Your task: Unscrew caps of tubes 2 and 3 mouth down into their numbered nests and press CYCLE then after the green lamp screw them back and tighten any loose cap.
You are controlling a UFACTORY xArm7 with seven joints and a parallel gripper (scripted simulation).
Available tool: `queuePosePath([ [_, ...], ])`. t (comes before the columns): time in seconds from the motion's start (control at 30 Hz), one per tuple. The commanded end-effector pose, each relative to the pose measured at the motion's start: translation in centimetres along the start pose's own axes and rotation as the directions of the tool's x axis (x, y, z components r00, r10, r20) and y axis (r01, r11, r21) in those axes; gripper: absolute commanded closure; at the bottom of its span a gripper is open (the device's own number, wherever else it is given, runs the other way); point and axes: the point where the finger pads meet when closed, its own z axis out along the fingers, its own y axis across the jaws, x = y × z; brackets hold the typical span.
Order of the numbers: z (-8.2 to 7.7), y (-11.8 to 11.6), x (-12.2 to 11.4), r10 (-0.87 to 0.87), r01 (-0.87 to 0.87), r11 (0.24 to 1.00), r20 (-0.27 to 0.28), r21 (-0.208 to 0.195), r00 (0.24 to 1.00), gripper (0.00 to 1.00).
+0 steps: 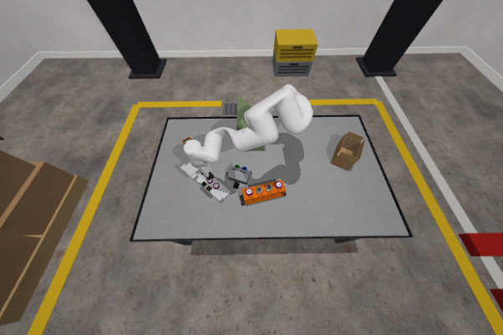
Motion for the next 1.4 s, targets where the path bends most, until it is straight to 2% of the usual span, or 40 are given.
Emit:
queuePosePath([
  [0.0,-2.3,0.0,0.1,0.0,0.0,1.0,-0.005,-0.002,1.0,0.54],
  [0.3,-6.8,0.0,0.1,0.0,0.0,1.0,-0.005,-0.002,1.0,0.54],
  [0.5,-7.1,0.0,0.1,0.0,0.0,1.0,-0.005,-0.002,1.0,0.54],
  [0.53,-6.9,-0.4,-0.5,0.083,-0.083,0.997,-0.005,-0.001,0.997,1.0],
  [0.6,-6.5,-1.4,-1.8,0.247,-0.247,0.969,-0.006,0.0,0.969,1.0],
  [0.7,-6.1,-2.2,-3.0,0.368,-0.368,0.93,-0.005,0.001,0.93,1.0],
  [0.93,-5.3,-4.1,-5.5,0.649,-0.649,0.761,-0.004,0.004,0.761,1.0],
  [1.0,-5.3,-4.1,-5.5,0.649,-0.649,0.761,-0.004,0.004,0.761,1.0],
  [1.07,-4.8,-5.1,-6.8,0.771,-0.771,0.636,-0.003,0.004,0.636,1.0],
  [1.3,-3.9,-7.1,-9.6,0.927,-0.927,0.375,-0.001,0.005,0.375,1.0],
  [1.37,-3.5,-7.9,-10.7,0.932,-0.932,0.361,-0.002,0.004,0.361,1.0],
])
